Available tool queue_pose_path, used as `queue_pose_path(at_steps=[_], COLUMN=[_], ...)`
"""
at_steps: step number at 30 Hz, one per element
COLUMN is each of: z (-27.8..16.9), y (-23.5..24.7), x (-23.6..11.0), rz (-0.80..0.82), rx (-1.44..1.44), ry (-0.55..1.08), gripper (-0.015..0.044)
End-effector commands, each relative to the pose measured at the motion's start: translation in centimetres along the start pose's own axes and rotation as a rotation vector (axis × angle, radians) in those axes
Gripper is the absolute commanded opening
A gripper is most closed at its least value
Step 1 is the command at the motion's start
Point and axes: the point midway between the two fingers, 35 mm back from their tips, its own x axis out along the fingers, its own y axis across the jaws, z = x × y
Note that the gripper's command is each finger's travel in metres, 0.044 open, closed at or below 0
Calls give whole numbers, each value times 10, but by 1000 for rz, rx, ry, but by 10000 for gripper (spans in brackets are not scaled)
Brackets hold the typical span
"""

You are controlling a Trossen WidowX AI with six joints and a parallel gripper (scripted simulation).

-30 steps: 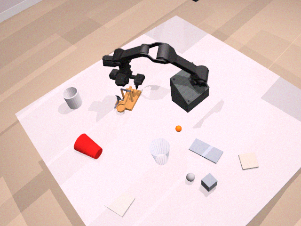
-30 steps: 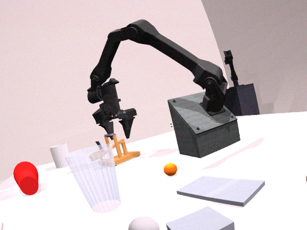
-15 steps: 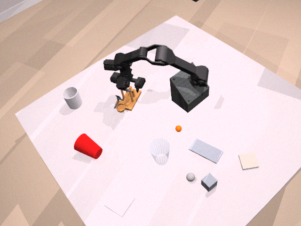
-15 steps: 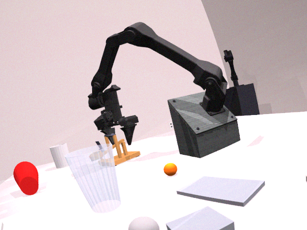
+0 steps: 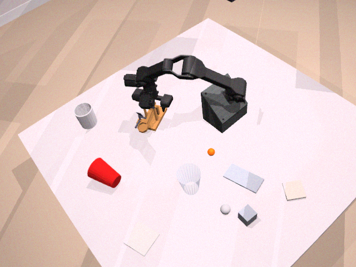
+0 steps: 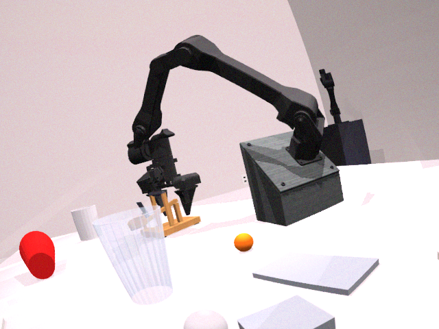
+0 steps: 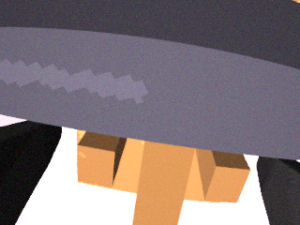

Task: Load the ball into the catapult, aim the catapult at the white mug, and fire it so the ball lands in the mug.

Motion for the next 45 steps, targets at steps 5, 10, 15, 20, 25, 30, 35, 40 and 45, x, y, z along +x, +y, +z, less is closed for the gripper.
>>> queue_pose_path(at_steps=[5,10,15,20,25,30,35,40,45], z=[0,0,0,-1,-1,0,0,1,2], y=[0,0,0,0,0,0,-1,-3,-7], x=[-1,-1,-1,-48,-51,-50,-50,-49,-49], rz=[-2,-2,-2,0,0,0,1,1,0], rx=[0,0,0,2,-3,-153,-327,-501,-676], ry=[-1,-1,-1,1,1,1,0,0,-1], gripper=[256,145,111,0,0,0,0,0,0])
